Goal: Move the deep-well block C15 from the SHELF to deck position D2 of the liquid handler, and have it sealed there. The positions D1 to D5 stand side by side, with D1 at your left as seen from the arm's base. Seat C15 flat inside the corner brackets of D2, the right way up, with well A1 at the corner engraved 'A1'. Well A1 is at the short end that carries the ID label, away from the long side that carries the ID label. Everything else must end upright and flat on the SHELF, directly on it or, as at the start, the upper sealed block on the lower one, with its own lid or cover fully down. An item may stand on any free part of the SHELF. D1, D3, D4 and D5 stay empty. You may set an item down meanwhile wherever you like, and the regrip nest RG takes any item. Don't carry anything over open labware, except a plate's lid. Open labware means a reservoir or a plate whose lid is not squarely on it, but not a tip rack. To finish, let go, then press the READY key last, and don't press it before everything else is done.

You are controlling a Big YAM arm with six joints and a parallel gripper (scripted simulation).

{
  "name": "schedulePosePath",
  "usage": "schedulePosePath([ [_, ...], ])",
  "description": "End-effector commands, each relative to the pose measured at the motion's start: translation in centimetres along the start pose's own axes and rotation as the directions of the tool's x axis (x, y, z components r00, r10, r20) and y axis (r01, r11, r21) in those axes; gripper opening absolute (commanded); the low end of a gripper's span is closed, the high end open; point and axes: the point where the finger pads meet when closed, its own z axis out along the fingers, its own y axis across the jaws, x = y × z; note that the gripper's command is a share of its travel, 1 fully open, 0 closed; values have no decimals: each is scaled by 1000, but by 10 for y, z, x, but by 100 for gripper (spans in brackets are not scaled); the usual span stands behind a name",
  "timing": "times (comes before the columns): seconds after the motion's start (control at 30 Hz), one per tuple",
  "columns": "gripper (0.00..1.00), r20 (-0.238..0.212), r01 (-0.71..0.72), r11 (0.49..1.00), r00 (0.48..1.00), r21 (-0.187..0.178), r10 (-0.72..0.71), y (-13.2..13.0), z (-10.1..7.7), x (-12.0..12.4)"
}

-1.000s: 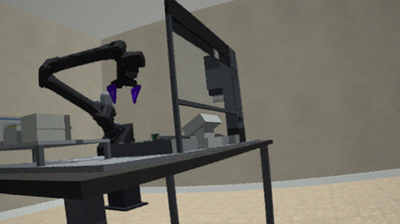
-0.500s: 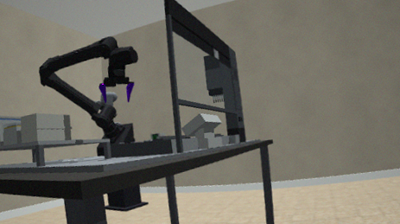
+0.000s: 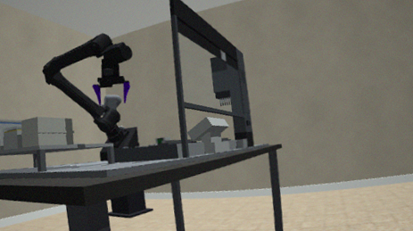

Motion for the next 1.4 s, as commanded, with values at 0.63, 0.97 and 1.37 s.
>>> schedulePosePath([
  [0.63, 100, 31, -447, 894, 894, -39, 448, -51, -15, -111],
  [0.97, 100, 29, -582, 812, 812, -42, 583, -71, -16, -146],
  [1.37, 100, 23, -589, 808, 807, -28, 590, -97, -16, -186],
])
